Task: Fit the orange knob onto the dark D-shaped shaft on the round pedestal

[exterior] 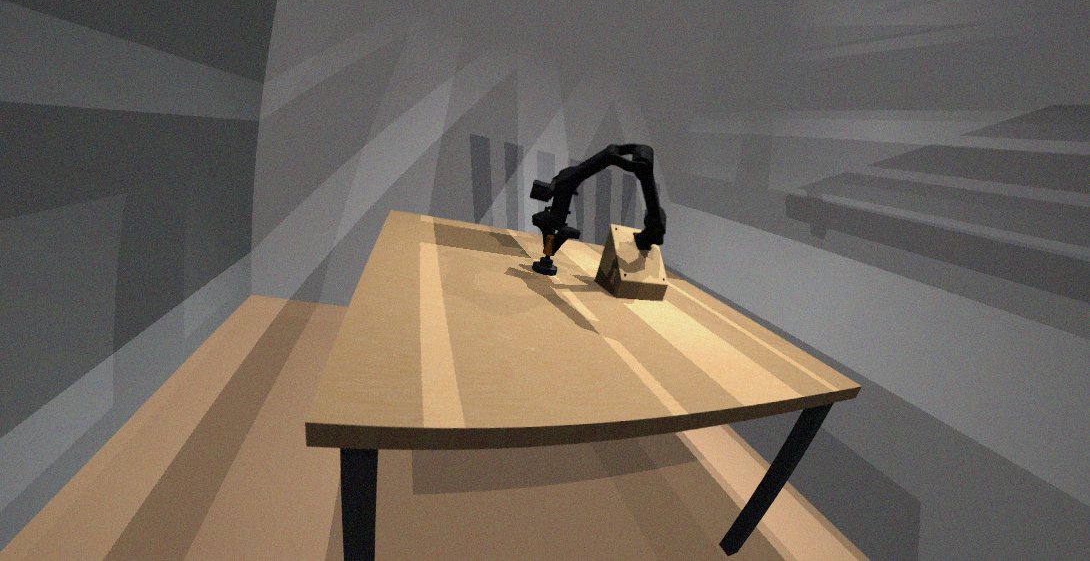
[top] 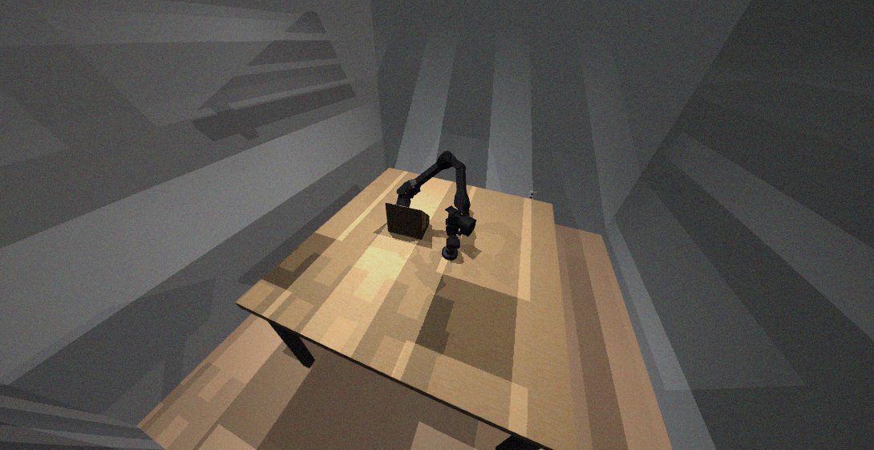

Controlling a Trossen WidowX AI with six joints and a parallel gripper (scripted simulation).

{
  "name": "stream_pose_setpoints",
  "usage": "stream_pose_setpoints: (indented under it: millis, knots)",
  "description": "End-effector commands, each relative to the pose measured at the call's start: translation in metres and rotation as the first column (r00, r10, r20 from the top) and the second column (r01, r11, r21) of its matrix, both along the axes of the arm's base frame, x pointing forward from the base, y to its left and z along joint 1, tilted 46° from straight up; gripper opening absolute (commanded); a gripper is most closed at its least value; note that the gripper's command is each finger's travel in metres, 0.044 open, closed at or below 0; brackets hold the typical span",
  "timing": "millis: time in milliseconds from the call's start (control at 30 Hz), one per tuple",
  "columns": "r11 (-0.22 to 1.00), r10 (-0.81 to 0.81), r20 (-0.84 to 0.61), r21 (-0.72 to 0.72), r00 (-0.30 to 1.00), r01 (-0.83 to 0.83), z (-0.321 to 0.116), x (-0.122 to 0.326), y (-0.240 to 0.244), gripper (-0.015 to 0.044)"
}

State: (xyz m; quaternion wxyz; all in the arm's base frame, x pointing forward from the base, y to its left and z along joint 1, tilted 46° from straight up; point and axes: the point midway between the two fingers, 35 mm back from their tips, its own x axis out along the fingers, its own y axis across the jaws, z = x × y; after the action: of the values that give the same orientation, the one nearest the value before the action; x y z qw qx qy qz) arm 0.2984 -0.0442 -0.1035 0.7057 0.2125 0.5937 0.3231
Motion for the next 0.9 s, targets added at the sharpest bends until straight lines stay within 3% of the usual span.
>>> stream_pose_setpoints:
  millis: [0,567,867]
  knots:
    - [1.0,0.001,0.008,-0.001,1.0,-0.001,-0.001,0.0019,0.0005,0.0]
    - [1.0,0.001,0.007,-0.001,1.0,-0.001,0.0019,-0.002,-0.0018,0.0]
    - [0.989,0.148,0.153,-0.031,0.977,-0.145,0.001,-0.0022,-0.0014,0.0]
